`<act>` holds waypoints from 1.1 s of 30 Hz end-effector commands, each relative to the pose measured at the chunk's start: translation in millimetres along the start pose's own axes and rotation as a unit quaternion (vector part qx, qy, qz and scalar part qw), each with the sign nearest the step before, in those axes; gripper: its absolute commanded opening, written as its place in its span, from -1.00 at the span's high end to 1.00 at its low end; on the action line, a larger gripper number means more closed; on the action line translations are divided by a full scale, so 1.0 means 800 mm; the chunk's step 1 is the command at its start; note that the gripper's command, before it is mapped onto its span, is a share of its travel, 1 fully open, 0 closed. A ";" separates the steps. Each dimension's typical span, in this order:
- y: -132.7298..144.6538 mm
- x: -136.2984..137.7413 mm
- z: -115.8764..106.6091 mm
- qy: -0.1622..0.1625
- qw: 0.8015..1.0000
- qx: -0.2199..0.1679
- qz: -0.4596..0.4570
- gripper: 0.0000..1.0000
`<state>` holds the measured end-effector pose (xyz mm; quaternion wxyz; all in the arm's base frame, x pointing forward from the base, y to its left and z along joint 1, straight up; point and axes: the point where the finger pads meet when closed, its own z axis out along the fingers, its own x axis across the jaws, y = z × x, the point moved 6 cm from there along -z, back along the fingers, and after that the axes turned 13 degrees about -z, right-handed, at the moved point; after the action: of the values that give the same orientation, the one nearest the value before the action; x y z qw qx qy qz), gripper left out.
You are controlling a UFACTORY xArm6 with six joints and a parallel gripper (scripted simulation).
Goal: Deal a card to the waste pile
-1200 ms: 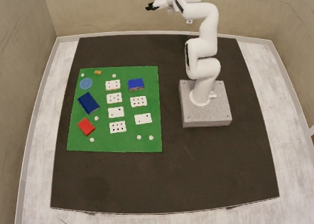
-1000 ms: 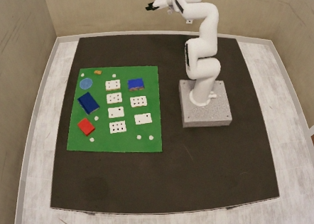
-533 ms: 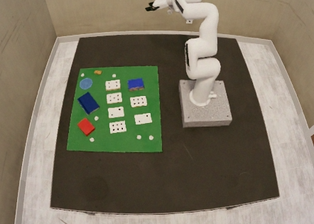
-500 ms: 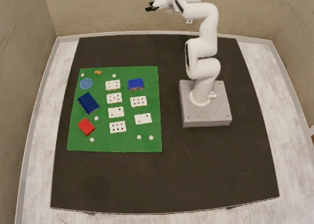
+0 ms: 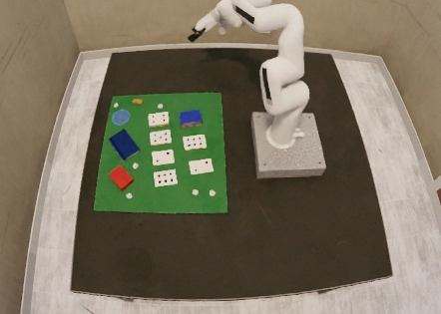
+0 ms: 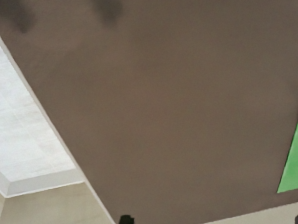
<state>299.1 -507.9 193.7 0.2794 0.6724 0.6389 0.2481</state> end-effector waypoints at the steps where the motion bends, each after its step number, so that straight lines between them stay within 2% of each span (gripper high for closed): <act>1: 0.013 0.075 0.039 0.047 0.996 0.073 0.001 -1.00; 2: 0.013 0.075 0.039 0.047 0.996 0.073 0.001 -1.00; 3: 0.014 0.100 0.049 0.065 0.992 0.107 -0.005 -1.00; 5: 0.015 0.111 0.054 0.065 0.992 0.107 -0.005 -1.00; 6: 0.015 0.146 0.068 0.079 0.987 0.140 -0.014 -1.00; 8: 0.015 0.146 0.068 0.079 0.987 0.140 -0.014 -1.00; 9: 0.014 0.182 0.080 0.090 0.980 0.173 -0.024 -1.00; 11: 0.014 0.182 0.080 0.090 0.980 0.173 -0.024 -1.00; 12: 0.012 0.217 0.089 0.098 0.973 0.204 -0.037 -1.00; 15: 0.012 0.217 0.089 0.098 0.973 0.204 -0.037 -1.00; 16: 0.009 0.250 0.097 0.103 0.966 0.233 -0.051 -1.00; 17: 0.009 0.250 0.097 0.103 0.966 0.233 -0.051 -1.00; 18: 0.006 0.281 0.103 0.106 0.958 0.259 -0.067 -1.00; 20: 0.006 0.281 0.103 0.106 0.958 0.259 -0.067 -1.00; 21: 0.001 0.311 0.107 0.106 0.950 0.281 -0.083 -1.00; 22: 0.001 0.311 0.107 0.106 0.950 0.281 -0.083 -1.00; 23: -0.003 0.337 0.110 0.104 0.943 0.300 -0.099 -1.00; 25: -0.003 0.337 0.110 0.104 0.943 0.300 -0.099 -1.00; 26: -0.008 0.361 0.111 0.102 0.936 0.316 -0.115 -1.00; 27: -0.008 0.361 0.111 0.102 0.936 0.316 -0.115 -1.00; 28: -0.013 0.382 0.112 0.099 0.930 0.329 -0.130 -1.00; 29: -0.013 0.382 0.112 0.099 0.930 0.329 -0.130 -1.00; 30: -0.018 0.400 0.112 0.096 0.925 0.339 -0.143 -1.00; 32: -0.018 0.400 0.112 0.096 0.925 0.339 -0.143 -1.00; 33: -0.022 0.415 0.112 0.093 0.920 0.347 -0.155 -1.00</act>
<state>368.8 -205.5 111.3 0.0069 0.6028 0.7959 0.0565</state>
